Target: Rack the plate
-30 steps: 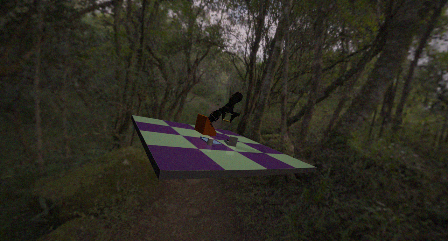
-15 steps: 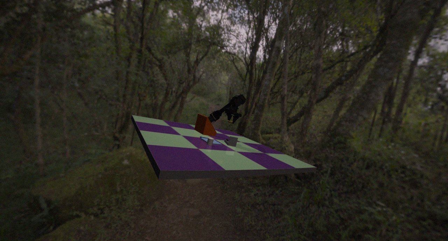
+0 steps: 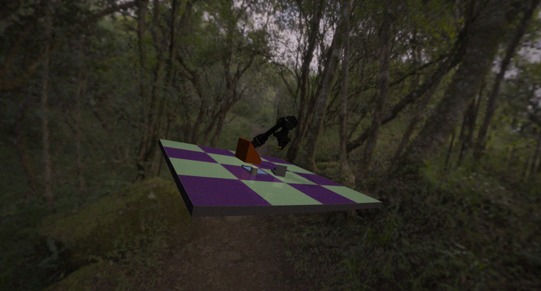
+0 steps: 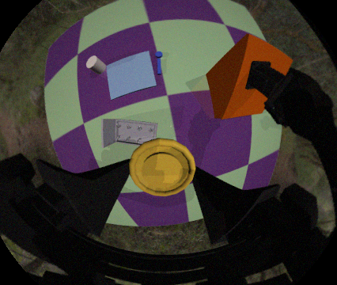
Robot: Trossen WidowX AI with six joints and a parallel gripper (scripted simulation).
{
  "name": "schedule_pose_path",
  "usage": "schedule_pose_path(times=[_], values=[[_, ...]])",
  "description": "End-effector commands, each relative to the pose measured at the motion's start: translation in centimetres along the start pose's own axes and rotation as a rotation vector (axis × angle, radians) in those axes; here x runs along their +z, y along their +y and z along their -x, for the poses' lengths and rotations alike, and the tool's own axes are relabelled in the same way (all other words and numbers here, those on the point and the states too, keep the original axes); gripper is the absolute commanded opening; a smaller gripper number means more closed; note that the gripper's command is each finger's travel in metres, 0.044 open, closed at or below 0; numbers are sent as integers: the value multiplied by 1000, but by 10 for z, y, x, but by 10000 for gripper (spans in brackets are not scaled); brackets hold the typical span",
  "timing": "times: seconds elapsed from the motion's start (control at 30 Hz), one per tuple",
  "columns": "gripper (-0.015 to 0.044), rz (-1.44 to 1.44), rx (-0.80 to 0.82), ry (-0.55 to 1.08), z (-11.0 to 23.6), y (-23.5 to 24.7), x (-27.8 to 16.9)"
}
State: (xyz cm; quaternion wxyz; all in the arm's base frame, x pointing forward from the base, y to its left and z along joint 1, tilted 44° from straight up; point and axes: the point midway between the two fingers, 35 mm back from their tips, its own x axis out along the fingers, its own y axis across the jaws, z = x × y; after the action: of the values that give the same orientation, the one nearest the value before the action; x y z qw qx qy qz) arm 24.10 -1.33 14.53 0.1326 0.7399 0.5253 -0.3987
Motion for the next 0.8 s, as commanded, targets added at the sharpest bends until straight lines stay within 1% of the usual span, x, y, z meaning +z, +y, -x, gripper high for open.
schedule_pose_path(times=[0.0,0.37,0.77], values=[[0,22,-10,-51,-9,-3,4],[0,187,-23,-308,-45,-2,27],[0,376,13,-563,-75,4,46]])
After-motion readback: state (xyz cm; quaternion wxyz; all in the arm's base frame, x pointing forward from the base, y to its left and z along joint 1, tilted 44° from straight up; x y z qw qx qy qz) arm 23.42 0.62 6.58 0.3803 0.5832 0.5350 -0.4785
